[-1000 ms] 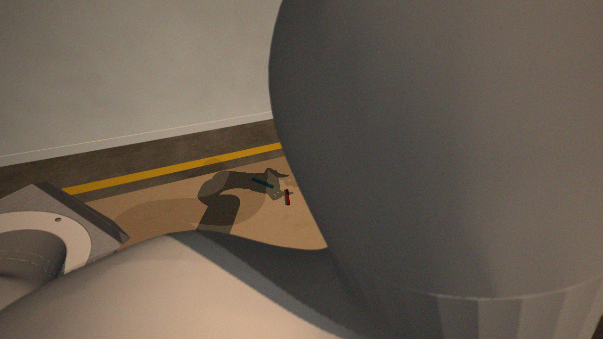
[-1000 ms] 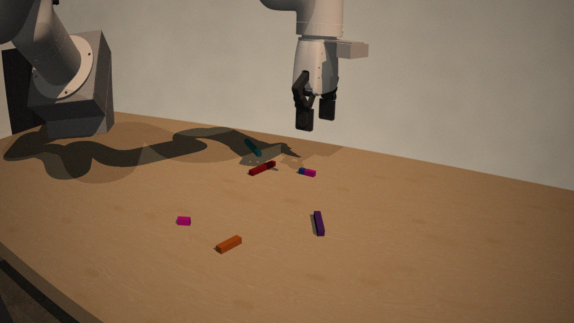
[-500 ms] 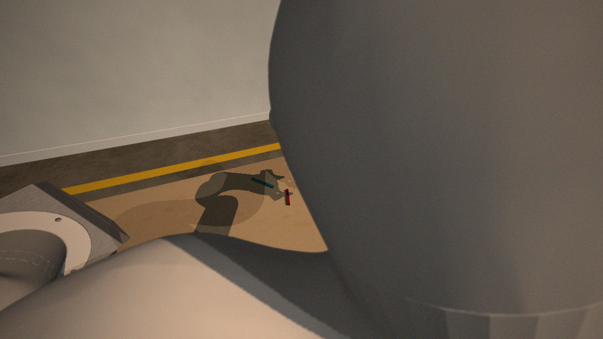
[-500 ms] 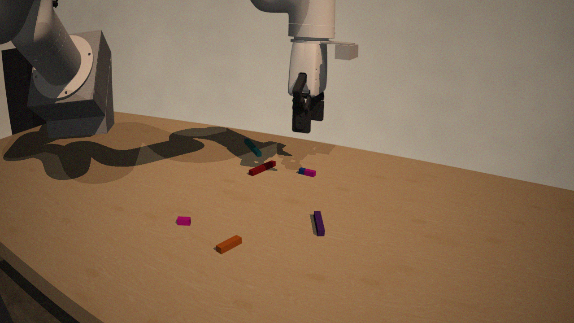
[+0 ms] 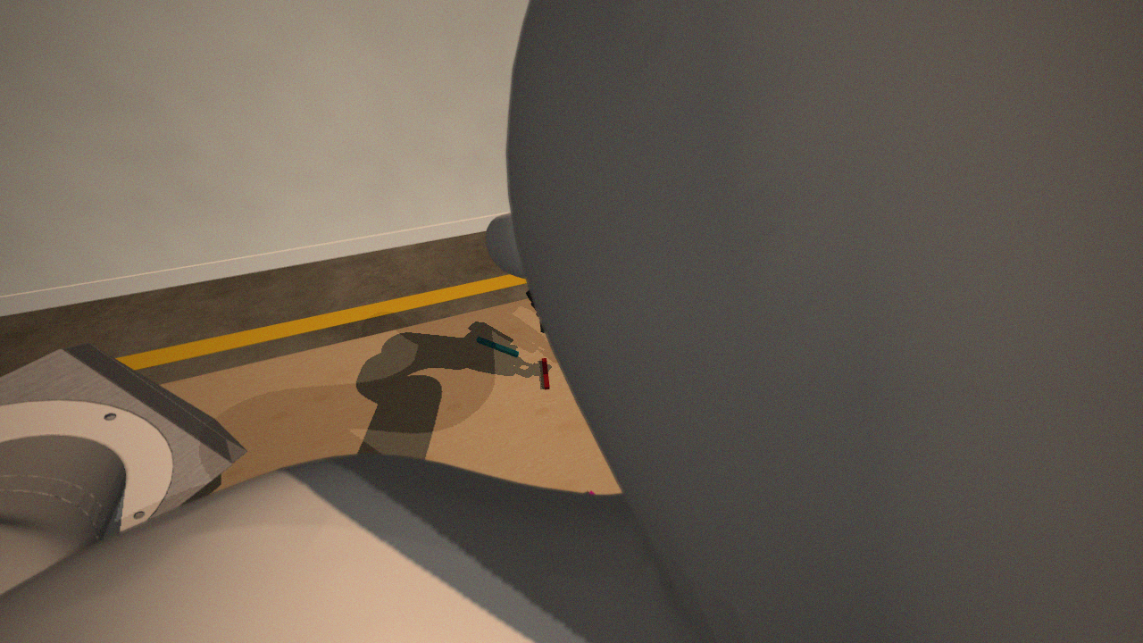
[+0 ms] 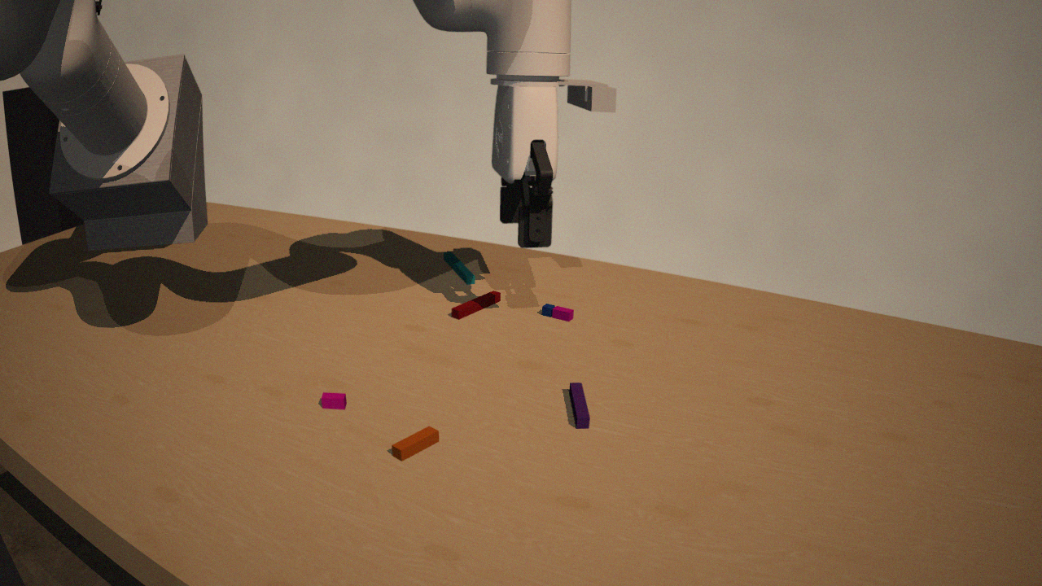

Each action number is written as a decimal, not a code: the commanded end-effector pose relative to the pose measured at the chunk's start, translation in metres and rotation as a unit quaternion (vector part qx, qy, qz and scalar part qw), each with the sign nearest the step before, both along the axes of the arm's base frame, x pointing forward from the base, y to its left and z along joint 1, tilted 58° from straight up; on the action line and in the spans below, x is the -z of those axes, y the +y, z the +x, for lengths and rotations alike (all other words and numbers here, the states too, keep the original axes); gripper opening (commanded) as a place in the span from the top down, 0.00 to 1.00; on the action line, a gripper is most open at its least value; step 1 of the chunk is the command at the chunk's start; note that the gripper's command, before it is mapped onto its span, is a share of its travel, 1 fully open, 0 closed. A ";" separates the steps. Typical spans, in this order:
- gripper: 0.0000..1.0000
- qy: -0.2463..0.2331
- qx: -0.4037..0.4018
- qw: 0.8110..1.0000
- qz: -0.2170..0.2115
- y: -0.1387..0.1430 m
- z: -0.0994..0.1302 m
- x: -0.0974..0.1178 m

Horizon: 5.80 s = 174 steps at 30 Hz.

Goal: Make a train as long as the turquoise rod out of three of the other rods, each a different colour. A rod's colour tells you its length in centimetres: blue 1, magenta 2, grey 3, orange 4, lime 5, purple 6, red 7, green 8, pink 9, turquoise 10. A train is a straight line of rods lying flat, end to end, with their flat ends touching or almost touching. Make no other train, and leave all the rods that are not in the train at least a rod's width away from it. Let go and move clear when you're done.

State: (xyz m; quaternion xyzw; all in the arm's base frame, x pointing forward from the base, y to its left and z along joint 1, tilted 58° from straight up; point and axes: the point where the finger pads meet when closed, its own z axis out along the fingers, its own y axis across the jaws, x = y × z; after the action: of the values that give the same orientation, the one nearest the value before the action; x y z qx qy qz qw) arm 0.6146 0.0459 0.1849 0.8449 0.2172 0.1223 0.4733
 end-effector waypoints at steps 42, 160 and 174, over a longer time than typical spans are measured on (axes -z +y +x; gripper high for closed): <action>0.76 0.262 -0.182 0.938 -0.139 -0.020 -0.041 0.023; 0.76 0.262 -0.182 0.937 -0.139 -0.058 -0.020 0.049; 0.76 0.262 -0.182 0.937 -0.139 -0.058 -0.019 0.049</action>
State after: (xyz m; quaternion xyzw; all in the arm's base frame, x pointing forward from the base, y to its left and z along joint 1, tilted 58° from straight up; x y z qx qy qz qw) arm 0.5952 -0.0129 0.1352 0.7188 0.4981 -0.0516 0.4822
